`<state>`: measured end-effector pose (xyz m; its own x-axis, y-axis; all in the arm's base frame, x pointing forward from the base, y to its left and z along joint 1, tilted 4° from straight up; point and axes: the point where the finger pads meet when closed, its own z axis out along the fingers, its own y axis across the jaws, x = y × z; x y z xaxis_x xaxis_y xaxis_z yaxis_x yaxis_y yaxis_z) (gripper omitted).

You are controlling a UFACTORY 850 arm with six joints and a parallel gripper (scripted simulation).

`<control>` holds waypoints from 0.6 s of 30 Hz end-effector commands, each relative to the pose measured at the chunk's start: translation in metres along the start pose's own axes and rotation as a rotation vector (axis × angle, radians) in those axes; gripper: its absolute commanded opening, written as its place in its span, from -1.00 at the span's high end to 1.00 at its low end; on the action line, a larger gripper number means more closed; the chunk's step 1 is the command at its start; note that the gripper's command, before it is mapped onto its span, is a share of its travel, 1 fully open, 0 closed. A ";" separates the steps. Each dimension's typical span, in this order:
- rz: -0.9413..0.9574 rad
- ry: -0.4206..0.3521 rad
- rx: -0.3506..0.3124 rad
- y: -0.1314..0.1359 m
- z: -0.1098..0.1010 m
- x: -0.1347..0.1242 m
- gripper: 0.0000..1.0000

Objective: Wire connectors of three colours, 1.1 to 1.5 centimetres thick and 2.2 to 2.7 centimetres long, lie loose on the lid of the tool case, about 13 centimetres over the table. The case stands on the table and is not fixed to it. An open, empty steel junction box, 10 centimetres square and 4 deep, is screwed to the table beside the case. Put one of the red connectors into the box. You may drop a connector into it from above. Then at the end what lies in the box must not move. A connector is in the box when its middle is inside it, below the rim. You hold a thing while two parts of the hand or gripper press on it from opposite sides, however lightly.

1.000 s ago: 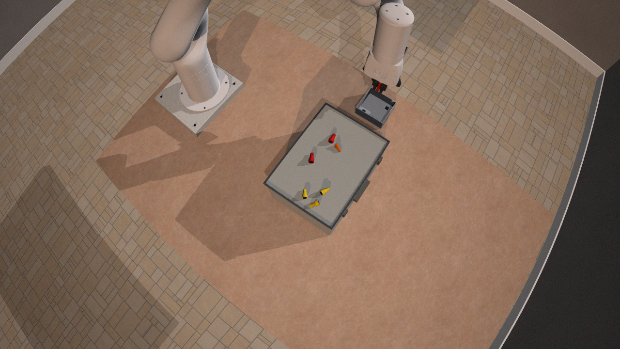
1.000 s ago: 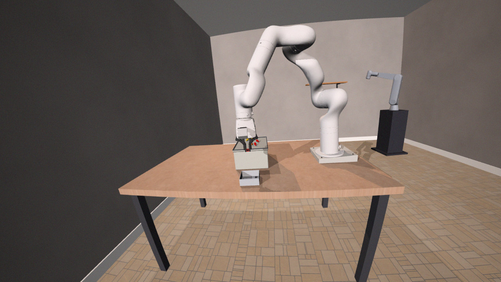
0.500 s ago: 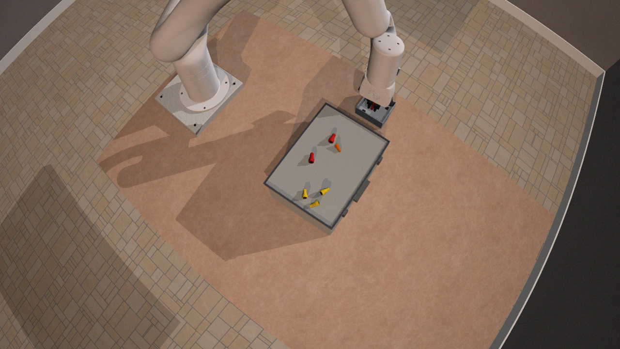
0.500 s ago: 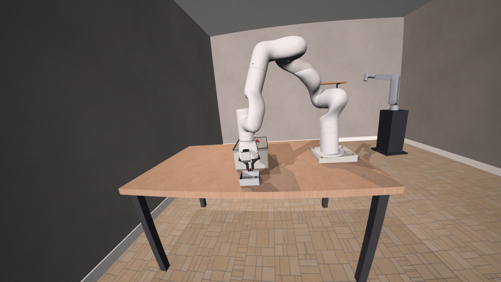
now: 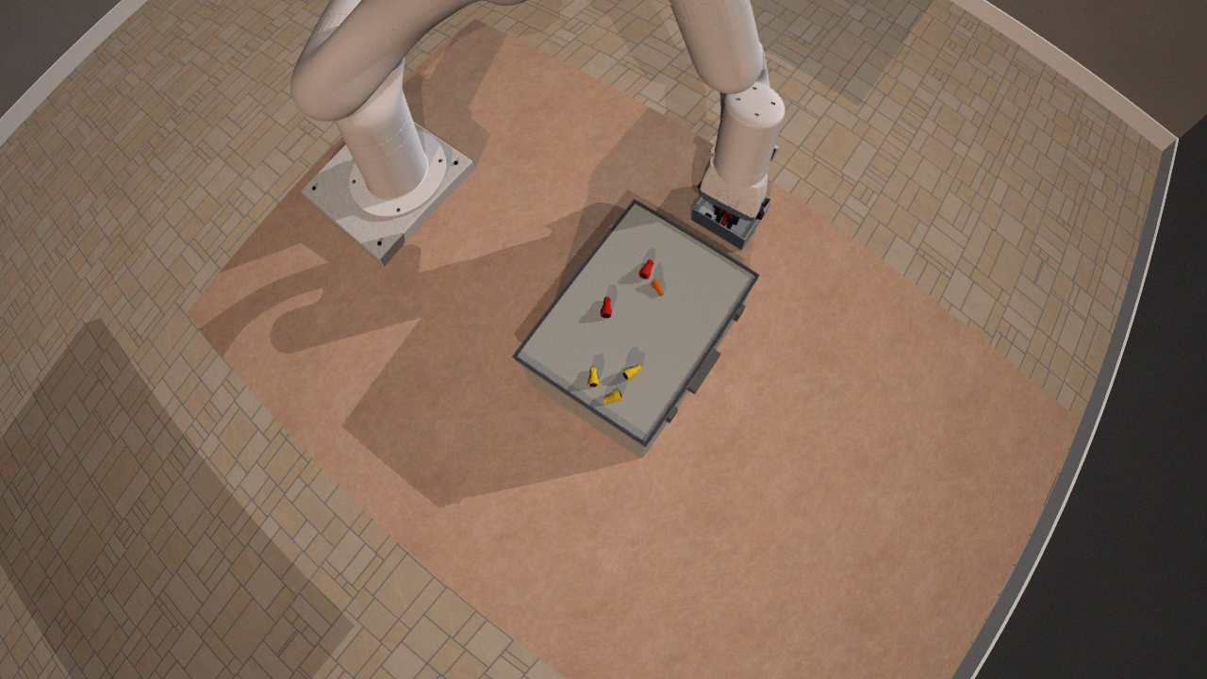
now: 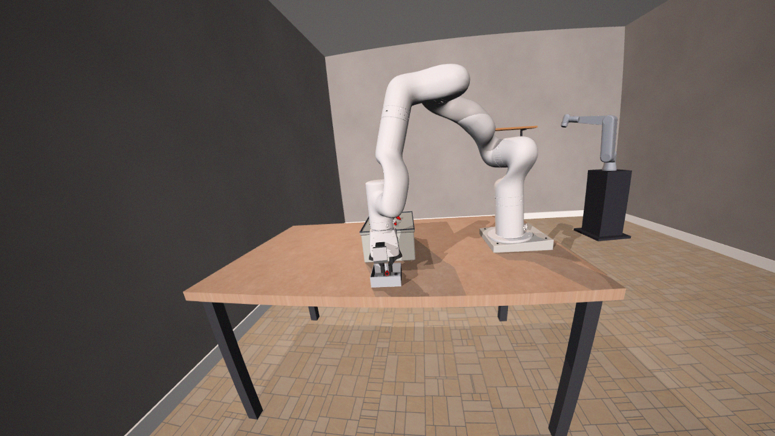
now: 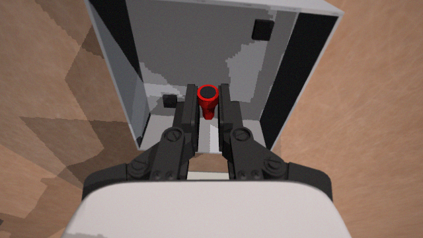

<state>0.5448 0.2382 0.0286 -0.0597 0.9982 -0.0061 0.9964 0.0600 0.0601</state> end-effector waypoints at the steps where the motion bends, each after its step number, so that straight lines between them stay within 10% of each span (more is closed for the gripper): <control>1: 0.000 0.001 -0.002 0.001 0.000 0.000 0.97; 3: 0.000 0.001 -0.002 0.001 0.000 0.000 0.97; 4: 0.000 0.001 -0.002 0.001 0.000 0.000 0.40; 18: 0.000 0.001 -0.002 0.001 0.000 0.000 0.40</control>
<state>0.5449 0.2382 0.0276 -0.0597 0.9982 -0.0062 0.9964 0.0600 0.0599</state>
